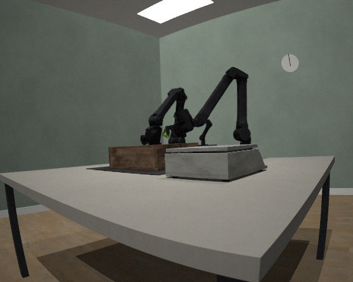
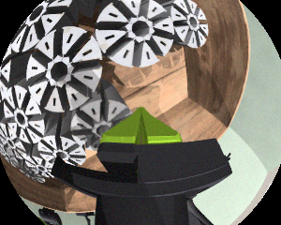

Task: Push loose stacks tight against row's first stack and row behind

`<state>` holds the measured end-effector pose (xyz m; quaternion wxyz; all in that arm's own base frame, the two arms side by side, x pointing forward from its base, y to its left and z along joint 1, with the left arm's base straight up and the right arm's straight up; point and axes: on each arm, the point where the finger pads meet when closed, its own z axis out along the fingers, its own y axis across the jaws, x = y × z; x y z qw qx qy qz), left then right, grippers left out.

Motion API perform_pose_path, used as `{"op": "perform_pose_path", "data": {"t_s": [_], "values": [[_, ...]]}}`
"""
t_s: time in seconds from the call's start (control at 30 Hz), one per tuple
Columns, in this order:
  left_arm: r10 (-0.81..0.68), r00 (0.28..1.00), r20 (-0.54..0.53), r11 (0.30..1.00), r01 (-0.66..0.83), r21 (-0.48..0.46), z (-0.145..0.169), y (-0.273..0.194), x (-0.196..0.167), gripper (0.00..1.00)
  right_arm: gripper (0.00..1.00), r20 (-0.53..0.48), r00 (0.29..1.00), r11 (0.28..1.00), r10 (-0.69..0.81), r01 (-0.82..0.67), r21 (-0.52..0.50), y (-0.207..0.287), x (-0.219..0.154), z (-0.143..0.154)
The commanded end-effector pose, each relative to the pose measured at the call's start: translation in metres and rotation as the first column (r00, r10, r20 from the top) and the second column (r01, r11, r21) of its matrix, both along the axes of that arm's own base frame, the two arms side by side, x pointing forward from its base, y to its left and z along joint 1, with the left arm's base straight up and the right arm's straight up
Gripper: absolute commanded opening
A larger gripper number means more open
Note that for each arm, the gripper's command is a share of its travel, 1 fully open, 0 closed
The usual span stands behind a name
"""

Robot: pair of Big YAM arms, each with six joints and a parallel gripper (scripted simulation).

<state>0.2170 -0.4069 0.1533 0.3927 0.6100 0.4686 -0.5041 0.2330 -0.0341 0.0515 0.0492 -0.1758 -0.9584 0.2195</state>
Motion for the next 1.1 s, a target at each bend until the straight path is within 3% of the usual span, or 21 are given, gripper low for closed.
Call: {"op": "perform_pose_path", "data": {"t_s": [0.0, 0.27, 0.47, 0.7, 1.07], "values": [[-0.004, 1.000, 0.006, 1.000, 0.004, -0.017, 0.010, -0.005, 0.003, 1.00, 0.00, 0.059, 0.998, 0.999, 0.020, -0.023, 0.047, 0.028, 0.032, 0.007], [-0.004, 1.000, 0.006, 1.000, 0.004, -0.017, 0.010, -0.005, 0.003, 1.00, 0.00, 0.059, 0.998, 0.999, 0.019, -0.022, 0.047, 0.038, 0.036, 0.007], [-0.004, 1.000, 0.006, 1.000, 0.004, -0.017, 0.010, -0.005, 0.003, 1.00, 0.00, 0.048, 0.999, 0.998, 0.023, -0.026, 0.061, -0.005, 0.005, 0.004], [-0.004, 1.000, 0.006, 1.000, 0.004, -0.017, 0.010, -0.005, 0.003, 1.00, 0.00, 0.063, 0.997, 0.994, 0.038, -0.044, 0.096, -0.037, -0.003, 0.001], [-0.004, 1.000, 0.006, 1.000, 0.004, -0.017, 0.010, -0.005, 0.003, 1.00, 0.00, 0.100, 0.994, 0.994, 0.039, -0.049, 0.094, -0.039, 0.013, 0.013]]}}
